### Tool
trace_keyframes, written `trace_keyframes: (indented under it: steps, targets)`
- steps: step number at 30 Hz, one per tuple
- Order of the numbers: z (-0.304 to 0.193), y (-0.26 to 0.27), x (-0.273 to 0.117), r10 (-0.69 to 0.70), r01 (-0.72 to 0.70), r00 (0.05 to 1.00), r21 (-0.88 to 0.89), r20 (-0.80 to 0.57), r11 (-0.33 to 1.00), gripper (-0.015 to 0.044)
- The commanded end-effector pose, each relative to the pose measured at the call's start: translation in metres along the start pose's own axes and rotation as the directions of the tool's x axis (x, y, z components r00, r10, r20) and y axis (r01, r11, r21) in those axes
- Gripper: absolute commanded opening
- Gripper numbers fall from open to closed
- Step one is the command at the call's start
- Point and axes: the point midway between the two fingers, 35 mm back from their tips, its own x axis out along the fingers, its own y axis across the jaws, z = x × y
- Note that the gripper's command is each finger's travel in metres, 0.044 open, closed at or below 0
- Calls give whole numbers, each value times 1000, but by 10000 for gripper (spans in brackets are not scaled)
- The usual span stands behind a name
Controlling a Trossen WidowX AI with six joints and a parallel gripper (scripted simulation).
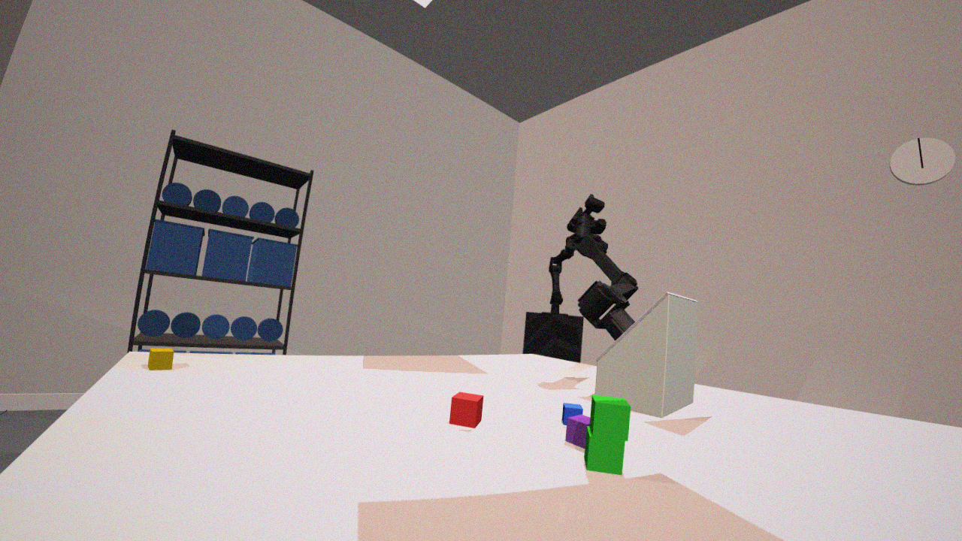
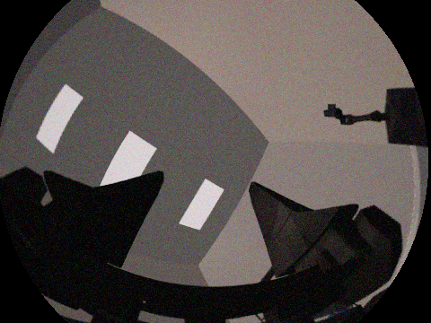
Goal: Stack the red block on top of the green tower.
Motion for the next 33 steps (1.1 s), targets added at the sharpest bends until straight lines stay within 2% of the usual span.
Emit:
trace_keyframes:
  steps: [1, 4, 7, 10, 15, 20, 23, 28, 33]
  targets:
    - [-2, 0, 0, 0, 0, 1000, 2, -4, 1000, 426]
    - [-30, 2, 3, -7, 8, 998, 28, -62, 1000, 440]
    - [-90, 9, 5, -13, 28, 982, 79, -186, 996, 440]
    - [-124, 14, 3, -13, 41, 967, 104, -256, 994, 440]
    - [-206, 23, -8, -44, 141, 907, 204, -420, 969, 440]
    - [-292, 45, -31, -18, 198, 802, 238, -597, 951, 440]
    - [-324, 62, -54, 25, 237, 740, 295, -672, 926, 440]
    - [-397, 97, -96, 84, 286, 581, 300, -809, 910, 440]
    - [-453, 137, -140, 170, 296, 436, 319, -884, 900, 440]
